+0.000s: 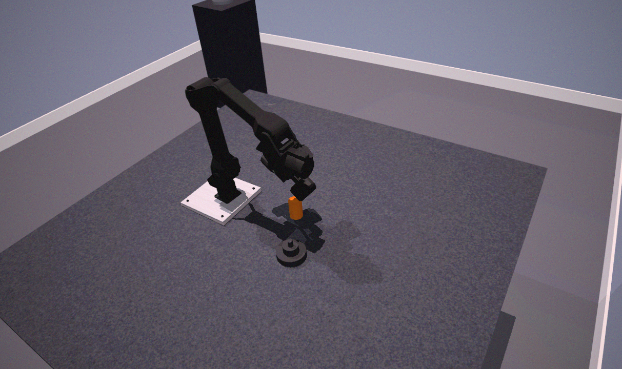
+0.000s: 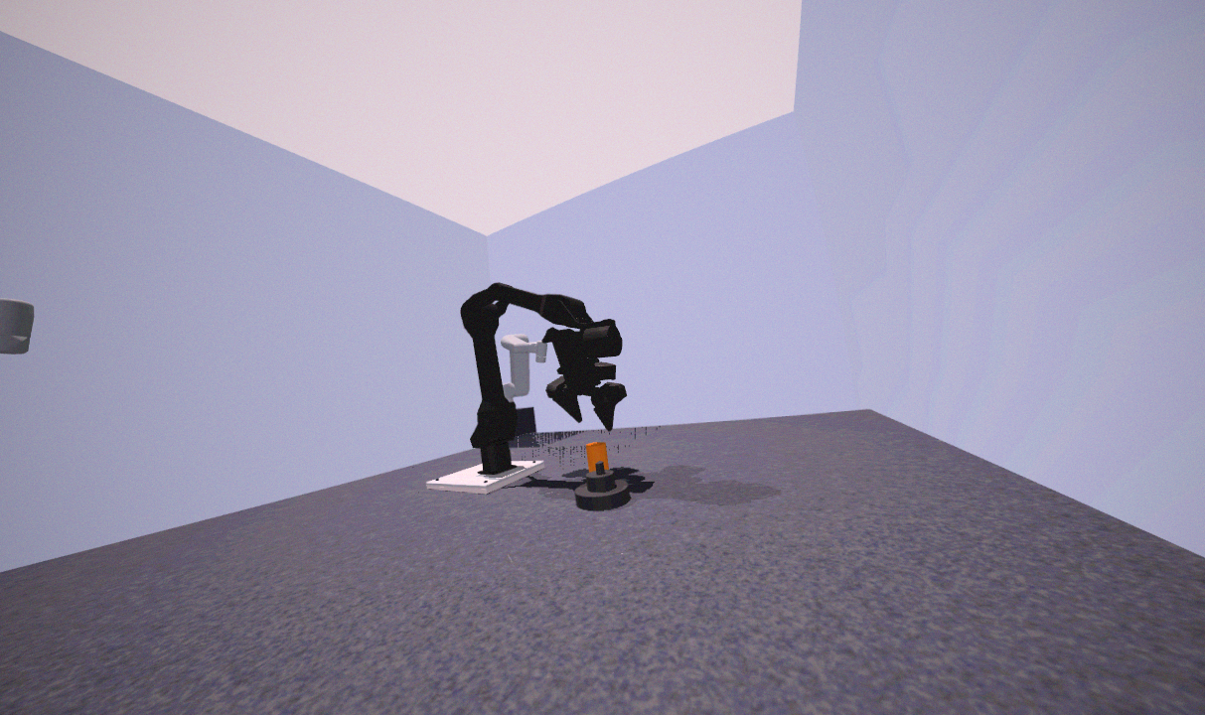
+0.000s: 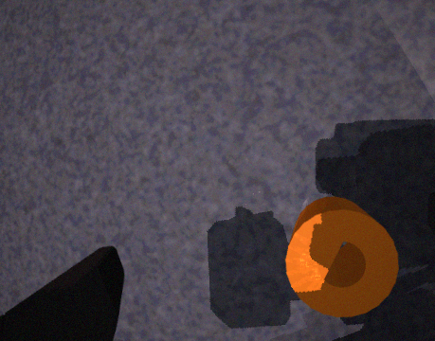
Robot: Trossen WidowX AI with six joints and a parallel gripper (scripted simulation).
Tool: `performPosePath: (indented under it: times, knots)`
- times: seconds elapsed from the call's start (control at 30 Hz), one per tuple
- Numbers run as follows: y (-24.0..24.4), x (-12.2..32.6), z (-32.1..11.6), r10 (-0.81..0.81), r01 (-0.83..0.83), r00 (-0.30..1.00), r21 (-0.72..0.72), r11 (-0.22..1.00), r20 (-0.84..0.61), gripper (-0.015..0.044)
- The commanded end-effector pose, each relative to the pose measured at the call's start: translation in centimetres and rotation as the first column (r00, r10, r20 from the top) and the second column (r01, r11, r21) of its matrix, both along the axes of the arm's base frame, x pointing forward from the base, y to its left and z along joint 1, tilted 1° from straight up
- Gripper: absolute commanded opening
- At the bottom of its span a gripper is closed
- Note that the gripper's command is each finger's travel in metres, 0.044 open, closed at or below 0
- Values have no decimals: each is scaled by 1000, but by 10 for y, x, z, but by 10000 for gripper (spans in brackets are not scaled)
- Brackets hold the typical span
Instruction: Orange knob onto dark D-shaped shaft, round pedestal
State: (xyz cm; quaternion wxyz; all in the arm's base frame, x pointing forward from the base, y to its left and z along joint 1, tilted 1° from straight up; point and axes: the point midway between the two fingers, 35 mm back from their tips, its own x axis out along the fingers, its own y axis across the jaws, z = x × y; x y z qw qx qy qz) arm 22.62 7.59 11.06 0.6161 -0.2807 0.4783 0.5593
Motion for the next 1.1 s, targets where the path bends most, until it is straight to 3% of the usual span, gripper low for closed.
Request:
performPosePath:
  times: [0.0, 0.1, 0.4, 0.57, 0.77, 0.83, 1.07]
  knots:
    - [-6, 6, 22, -2, 16, 999, -295, 955, 45, 440]
    - [-9, 10, 35, -4, 40, 996, -414, 909, 87, 440]
    - [-8, 10, 35, -20, 55, 996, -414, 909, 87, 440]
    - [-8, 10, 34, -425, 420, 901, -413, 808, 84, 440]
    - [-8, 10, 32, -844, 788, 531, -414, 456, 80, 440]
    - [-8, 10, 32, -876, 815, 476, -414, 405, 79, 440]
    - [-8, 10, 32, -876, 815, 476, -414, 405, 79, 440]
